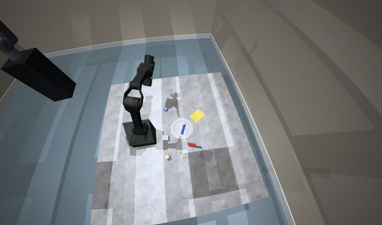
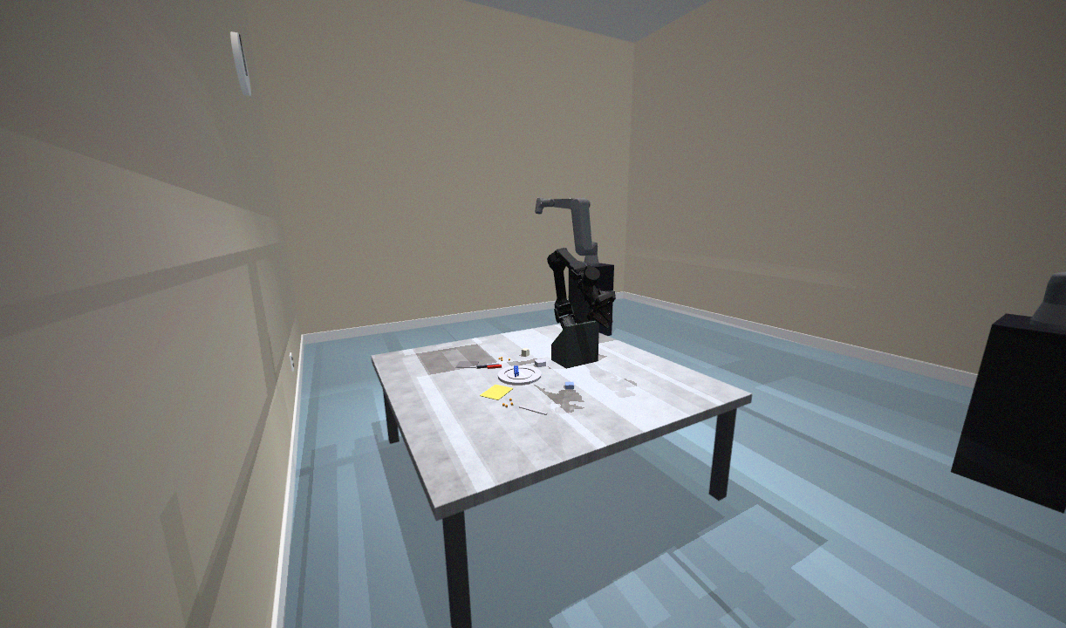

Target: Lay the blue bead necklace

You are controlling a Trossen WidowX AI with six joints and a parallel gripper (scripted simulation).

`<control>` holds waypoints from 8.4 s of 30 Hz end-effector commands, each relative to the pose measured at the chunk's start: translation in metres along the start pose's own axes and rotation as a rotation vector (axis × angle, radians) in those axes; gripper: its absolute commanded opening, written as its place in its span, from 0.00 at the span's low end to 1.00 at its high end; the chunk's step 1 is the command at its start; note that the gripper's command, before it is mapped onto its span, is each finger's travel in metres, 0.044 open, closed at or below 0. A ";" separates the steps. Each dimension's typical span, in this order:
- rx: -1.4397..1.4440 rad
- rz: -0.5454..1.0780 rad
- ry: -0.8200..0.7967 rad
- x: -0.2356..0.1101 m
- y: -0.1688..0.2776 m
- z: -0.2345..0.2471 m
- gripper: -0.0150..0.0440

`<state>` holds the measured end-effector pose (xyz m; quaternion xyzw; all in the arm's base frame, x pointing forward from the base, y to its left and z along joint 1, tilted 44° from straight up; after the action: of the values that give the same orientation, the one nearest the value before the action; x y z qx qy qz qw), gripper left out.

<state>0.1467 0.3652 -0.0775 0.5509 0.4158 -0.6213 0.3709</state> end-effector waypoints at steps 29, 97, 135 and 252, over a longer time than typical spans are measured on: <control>0.756 0.357 -0.026 -0.041 0.197 0.105 0.68; 1.633 0.822 -0.250 -0.055 0.294 0.366 0.68; 1.638 0.820 -0.244 -0.053 0.296 0.368 0.25; 1.549 0.805 -0.273 -0.055 0.312 0.319 0.46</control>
<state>0.3196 -0.0474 -0.0410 0.6722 -0.3962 -0.6117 0.1303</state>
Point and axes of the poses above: the point midway between the two fingers, 35 mm back from their tips, its own x axis out along the fingers, its own z axis across the jaws, y = z × x, the point moved 6 cm from there along -x, back along the fingers, and after that the axes turned 3 degrees about -x, right-handed, at the moved point
